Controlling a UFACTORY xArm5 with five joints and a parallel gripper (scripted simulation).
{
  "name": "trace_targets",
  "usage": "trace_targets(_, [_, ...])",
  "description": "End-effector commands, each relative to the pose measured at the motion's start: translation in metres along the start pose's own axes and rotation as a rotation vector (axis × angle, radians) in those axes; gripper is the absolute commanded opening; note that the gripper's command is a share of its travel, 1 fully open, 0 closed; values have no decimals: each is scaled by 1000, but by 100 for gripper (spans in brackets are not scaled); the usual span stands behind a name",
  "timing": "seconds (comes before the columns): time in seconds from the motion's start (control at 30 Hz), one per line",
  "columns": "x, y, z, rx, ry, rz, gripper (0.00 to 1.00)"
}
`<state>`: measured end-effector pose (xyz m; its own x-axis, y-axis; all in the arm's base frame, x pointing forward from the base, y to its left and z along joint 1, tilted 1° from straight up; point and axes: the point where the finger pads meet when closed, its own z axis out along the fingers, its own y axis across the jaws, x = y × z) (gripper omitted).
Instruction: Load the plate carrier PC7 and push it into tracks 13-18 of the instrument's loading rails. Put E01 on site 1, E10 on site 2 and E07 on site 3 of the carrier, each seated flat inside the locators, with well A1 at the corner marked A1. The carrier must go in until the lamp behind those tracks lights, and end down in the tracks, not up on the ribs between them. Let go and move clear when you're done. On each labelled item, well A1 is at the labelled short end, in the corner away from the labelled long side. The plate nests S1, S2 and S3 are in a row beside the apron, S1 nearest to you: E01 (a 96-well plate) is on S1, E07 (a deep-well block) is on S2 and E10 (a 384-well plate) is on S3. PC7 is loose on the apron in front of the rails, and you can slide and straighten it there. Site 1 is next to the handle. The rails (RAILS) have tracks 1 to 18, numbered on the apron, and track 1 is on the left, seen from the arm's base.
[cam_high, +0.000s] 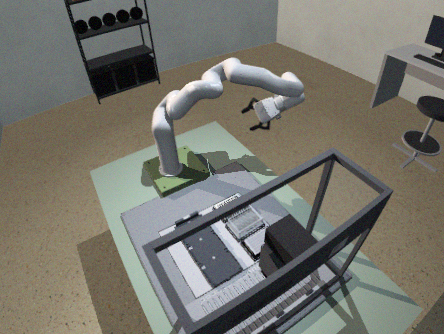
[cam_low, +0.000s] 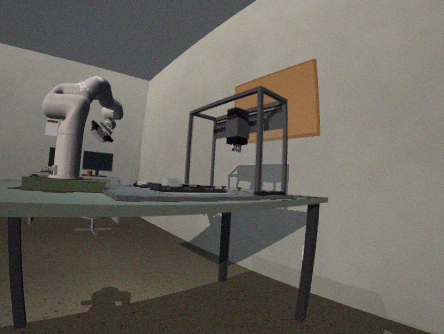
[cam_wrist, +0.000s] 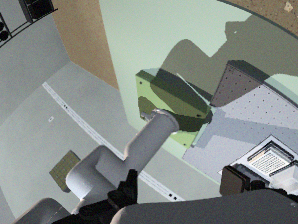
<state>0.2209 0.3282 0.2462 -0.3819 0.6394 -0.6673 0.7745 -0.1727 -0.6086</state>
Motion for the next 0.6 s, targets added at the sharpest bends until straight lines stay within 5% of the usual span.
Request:
trace_targets(0.0, [-1,-1,-1,-3,3,0,100])
trace_targets(0.57, [-4,3,-1,-5,29,21,100])
